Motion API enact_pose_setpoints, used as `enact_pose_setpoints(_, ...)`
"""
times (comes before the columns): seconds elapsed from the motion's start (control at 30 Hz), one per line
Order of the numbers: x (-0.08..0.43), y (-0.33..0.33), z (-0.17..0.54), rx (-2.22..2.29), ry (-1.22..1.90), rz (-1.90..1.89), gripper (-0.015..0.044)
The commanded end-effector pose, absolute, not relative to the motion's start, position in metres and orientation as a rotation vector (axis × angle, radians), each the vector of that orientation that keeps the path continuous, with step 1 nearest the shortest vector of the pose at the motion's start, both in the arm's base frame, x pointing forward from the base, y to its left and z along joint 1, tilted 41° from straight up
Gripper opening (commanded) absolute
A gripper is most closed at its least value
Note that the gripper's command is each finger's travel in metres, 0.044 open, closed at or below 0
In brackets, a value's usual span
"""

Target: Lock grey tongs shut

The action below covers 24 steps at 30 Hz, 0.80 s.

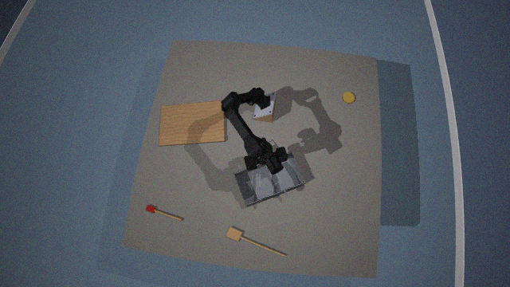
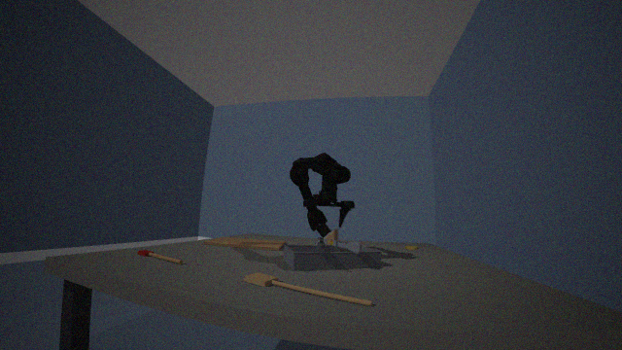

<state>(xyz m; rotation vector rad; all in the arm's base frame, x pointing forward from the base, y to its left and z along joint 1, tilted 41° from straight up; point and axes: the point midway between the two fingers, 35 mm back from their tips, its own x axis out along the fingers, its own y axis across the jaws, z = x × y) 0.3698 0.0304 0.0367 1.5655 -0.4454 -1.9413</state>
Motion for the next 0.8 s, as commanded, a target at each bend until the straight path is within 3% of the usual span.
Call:
enact_pose_setpoints(0.0, 0.373, 0.027, 0.037, 1.558, -0.445, -1.941, 0.0440)
enact_pose_setpoints(0.77, 0.373, 0.008, 0.013, 1.560, -0.444, -1.940, 0.0440)
